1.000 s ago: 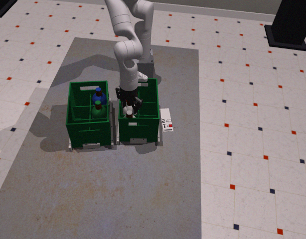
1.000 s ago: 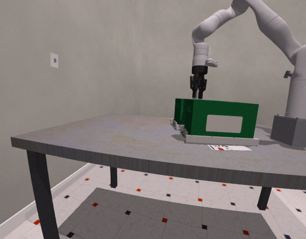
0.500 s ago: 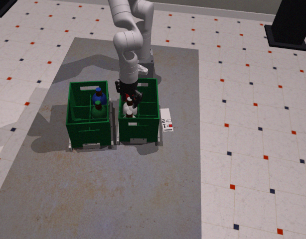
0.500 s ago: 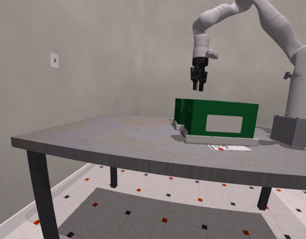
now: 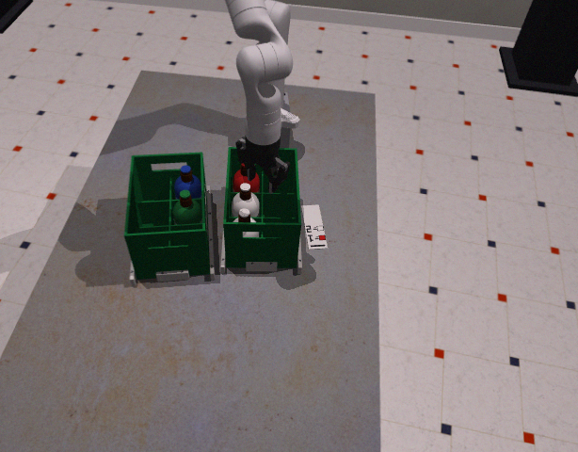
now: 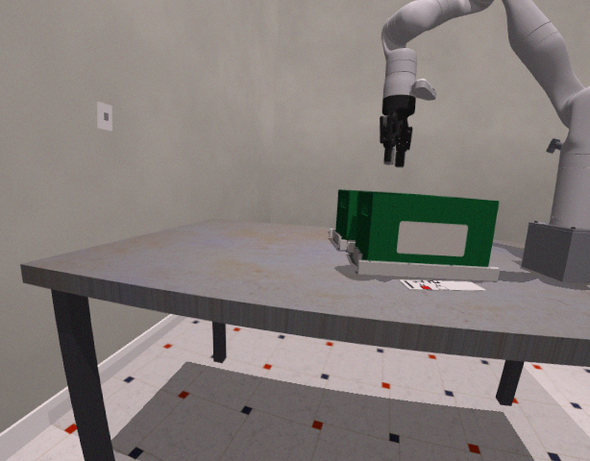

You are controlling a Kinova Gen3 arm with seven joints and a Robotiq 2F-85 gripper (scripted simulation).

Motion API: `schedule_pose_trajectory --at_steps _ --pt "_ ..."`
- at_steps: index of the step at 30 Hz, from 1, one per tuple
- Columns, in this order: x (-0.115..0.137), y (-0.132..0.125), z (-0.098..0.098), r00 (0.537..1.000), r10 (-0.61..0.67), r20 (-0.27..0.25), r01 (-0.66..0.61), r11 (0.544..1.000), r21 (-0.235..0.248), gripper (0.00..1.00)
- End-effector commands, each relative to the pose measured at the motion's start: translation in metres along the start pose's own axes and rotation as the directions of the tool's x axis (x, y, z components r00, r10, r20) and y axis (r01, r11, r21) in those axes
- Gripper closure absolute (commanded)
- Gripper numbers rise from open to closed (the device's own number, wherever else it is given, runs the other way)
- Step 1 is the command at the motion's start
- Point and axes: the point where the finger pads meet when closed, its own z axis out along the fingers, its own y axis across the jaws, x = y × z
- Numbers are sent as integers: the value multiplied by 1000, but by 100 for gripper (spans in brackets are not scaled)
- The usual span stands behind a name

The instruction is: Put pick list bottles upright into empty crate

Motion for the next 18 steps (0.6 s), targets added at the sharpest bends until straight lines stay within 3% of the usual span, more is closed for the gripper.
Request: schedule_pose_trajectory --at_steps 1,18 --pt "10 6 -5 1000 0 2 0 1000 -1 33" --pt "71 40 -31 1000 0 2 0 1000 -1 33"
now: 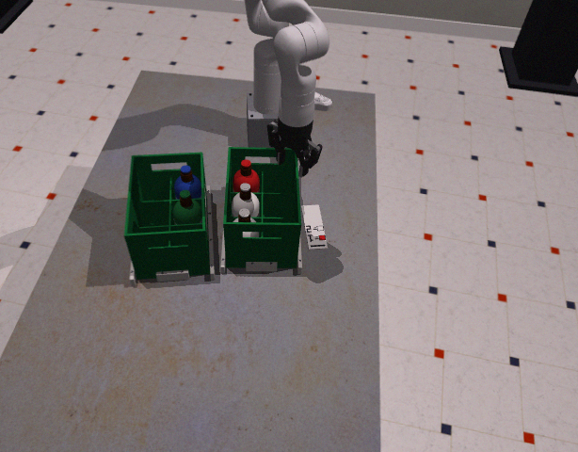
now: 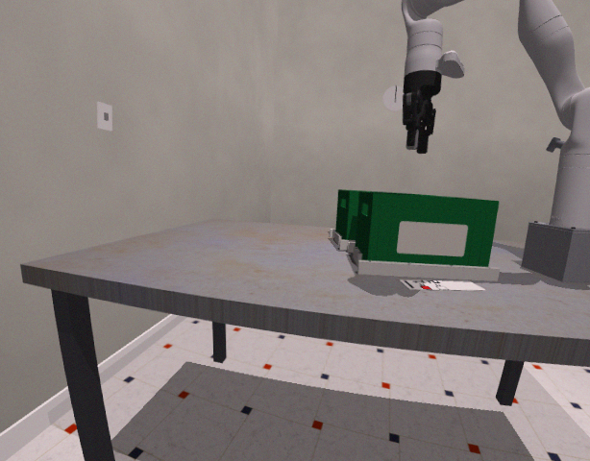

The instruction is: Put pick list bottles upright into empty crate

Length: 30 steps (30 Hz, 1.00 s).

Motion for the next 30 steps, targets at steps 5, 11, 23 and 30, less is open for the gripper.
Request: schedule_pose_trajectory --at_steps 5,11,23,30 --pt "18 11 -9 1000 0 2 0 1000 -1 33" --pt "43 25 -19 1000 0 2 0 1000 -1 33" --pt "84 48 -36 1000 0 1 0 1000 -1 33" --pt "113 64 -48 1000 0 1 0 1000 -1 33"
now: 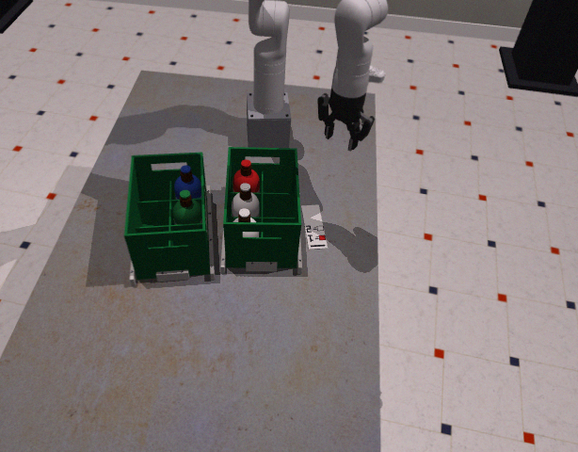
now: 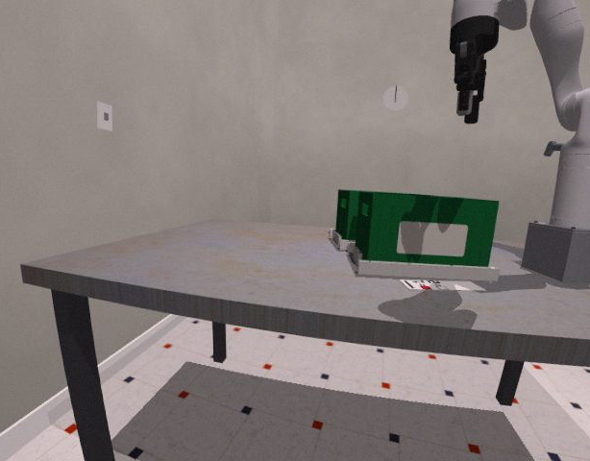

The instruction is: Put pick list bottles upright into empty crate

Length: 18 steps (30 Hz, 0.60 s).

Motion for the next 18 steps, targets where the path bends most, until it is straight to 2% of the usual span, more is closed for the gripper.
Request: schedule_pose_trajectory --at_steps 1,6,18 --pt "11 7 -5 1000 0 1 0 1000 -1 33" --pt "23 14 -11 1000 0 1 0 1000 -1 33" --pt "73 41 -31 1000 0 1 0 1000 -1 33"
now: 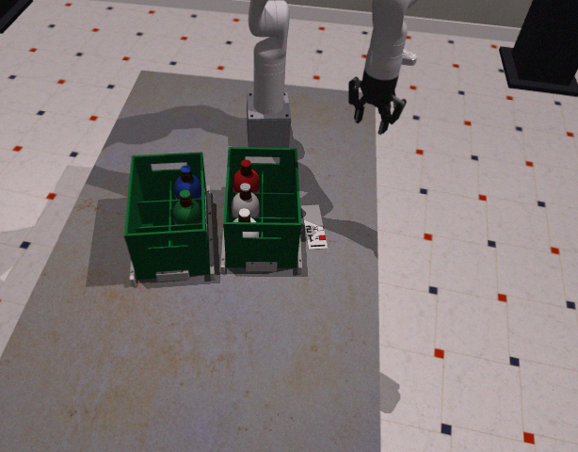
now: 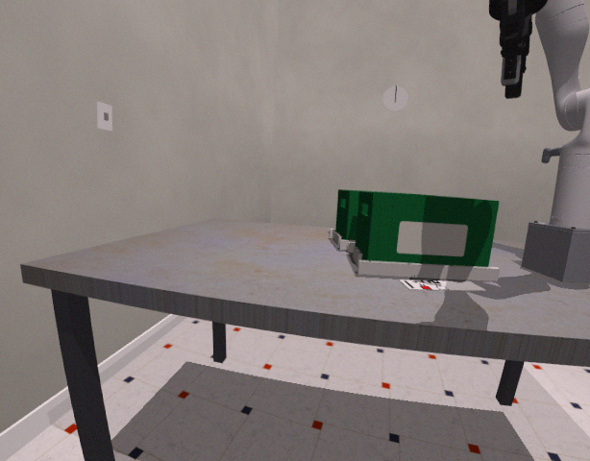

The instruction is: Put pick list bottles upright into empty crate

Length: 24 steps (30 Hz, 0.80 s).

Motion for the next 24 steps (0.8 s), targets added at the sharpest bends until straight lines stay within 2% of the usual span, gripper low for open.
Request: schedule_pose_trajectory --at_steps 1,5,15,24 --pt "11 7 -5 1000 0 1 0 1000 0 33" --pt "20 12 -9 1000 0 1 0 1000 0 33" --pt "59 33 -25 1000 0 1 0 1000 -1 33" --pt "59 33 -25 1000 0 1 0 1000 -1 33"
